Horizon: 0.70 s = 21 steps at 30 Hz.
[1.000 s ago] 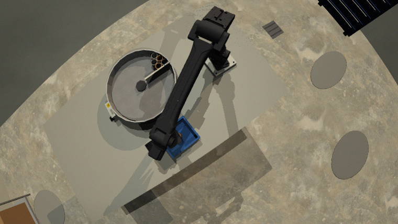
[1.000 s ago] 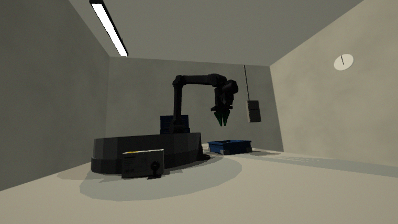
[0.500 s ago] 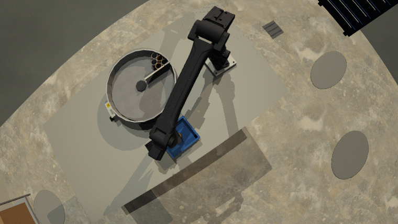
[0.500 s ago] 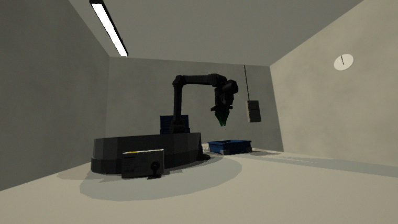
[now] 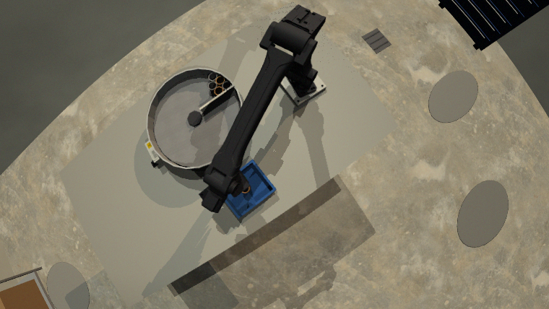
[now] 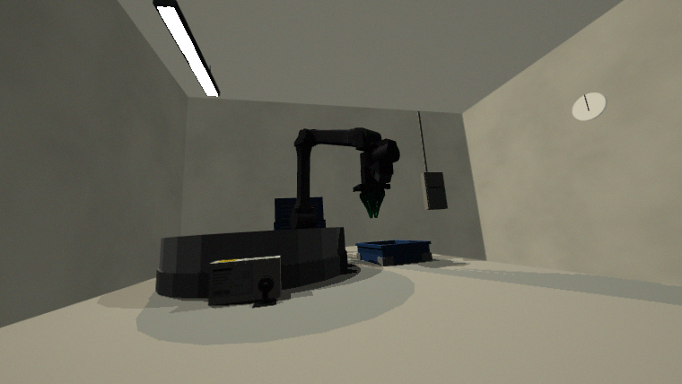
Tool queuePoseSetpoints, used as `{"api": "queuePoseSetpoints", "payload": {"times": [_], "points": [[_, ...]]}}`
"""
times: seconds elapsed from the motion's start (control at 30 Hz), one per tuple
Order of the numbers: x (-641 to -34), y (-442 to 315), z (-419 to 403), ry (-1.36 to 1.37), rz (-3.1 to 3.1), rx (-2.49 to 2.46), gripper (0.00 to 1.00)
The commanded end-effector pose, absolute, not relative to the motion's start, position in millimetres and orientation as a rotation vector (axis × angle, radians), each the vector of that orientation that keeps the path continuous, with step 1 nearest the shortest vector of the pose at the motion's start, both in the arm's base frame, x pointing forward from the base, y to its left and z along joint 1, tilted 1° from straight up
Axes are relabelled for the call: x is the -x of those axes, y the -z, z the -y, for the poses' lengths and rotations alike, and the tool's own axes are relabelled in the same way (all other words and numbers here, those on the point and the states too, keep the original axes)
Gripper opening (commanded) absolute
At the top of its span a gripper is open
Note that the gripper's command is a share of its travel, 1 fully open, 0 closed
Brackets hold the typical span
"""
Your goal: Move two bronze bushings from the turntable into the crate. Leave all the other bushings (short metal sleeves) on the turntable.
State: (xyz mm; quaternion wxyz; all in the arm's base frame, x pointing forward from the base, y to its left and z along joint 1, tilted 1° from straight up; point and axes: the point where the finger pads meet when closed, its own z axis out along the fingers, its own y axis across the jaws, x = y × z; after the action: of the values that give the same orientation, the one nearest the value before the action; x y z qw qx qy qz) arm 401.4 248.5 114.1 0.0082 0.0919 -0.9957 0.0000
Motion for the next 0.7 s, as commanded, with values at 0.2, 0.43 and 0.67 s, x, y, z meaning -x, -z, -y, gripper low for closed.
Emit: {"api": "queuePoseSetpoints", "payload": {"times": [0.2, 0.43, 0.67], "points": [[-403.8, -131.5, -216.6, 0.033, 3.138, -0.515, 0.13], [-396.5, -130.2, -175.0, 0.028, 3.093, -0.744, 0.13], [-389.9, -129.0, -140.9, 0.021, 3.042, -0.933, 0.13]]}}
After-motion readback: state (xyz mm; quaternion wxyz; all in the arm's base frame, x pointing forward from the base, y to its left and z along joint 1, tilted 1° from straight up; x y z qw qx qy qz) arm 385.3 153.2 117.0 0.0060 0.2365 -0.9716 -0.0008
